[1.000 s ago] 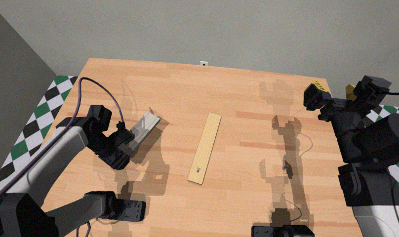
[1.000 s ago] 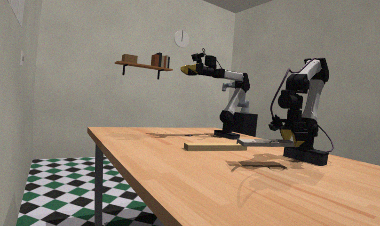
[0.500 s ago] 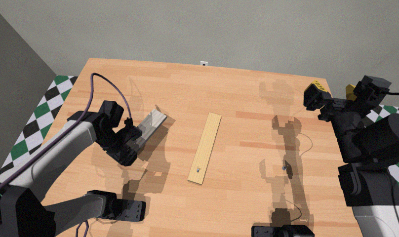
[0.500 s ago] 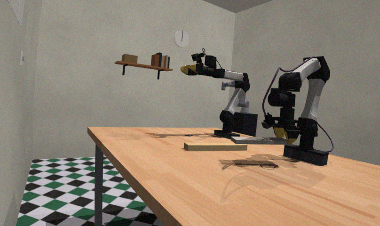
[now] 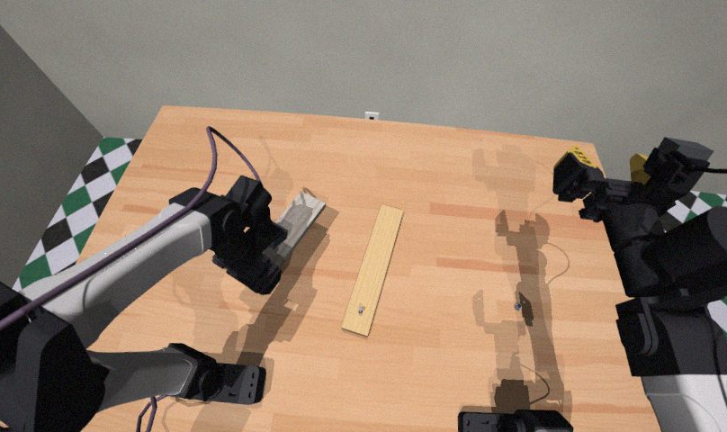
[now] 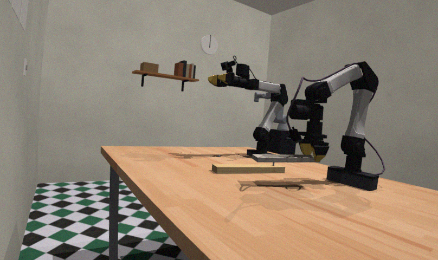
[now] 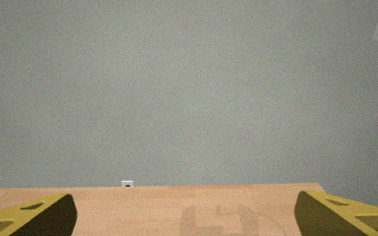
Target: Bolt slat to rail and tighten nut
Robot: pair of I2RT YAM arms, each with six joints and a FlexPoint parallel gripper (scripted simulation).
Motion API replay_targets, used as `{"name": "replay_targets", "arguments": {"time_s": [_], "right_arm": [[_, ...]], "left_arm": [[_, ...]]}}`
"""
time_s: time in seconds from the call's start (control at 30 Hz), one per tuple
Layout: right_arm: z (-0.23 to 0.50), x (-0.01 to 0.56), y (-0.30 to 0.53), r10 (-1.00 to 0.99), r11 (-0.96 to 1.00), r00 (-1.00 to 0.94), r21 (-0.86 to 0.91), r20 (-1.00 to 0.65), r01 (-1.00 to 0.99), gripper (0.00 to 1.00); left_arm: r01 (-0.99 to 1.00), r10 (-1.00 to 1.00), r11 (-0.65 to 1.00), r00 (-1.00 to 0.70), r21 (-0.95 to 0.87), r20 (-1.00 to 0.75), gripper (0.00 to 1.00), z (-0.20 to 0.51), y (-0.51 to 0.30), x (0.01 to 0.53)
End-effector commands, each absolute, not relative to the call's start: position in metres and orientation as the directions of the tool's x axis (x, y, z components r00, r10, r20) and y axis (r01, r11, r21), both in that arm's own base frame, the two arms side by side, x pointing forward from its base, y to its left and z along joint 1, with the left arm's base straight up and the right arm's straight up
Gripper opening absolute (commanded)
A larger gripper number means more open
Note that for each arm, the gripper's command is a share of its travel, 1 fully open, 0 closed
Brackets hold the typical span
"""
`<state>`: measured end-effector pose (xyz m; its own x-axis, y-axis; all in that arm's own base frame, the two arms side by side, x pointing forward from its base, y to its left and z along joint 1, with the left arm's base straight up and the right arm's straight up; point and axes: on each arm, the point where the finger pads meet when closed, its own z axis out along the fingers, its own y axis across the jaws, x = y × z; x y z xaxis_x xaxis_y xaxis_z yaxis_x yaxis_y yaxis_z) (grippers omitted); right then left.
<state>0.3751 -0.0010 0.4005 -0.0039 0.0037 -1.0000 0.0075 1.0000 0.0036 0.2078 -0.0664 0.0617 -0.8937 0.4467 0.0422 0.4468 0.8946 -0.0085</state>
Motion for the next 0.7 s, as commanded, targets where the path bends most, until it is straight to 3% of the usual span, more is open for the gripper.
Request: {"name": "replay_targets", "arguments": {"time_s": [0.0, 0.67], "right_arm": [[0.406, 0.374, 0.000, 0.000, 1.000, 0.011, 0.000, -1.000, 0.000, 1.00], [0.406, 0.374, 0.000, 0.000, 1.000, 0.011, 0.000, -1.000, 0.000, 1.00]], "left_arm": [[0.395, 0.395, 0.919, -0.919, 0.000, -0.017, 0.67, 0.072, -0.089, 0.225], [0.333, 0.333, 0.943, -0.943, -0.006, -0.017, 0.67, 0.072, -0.178, 0.213]]}}
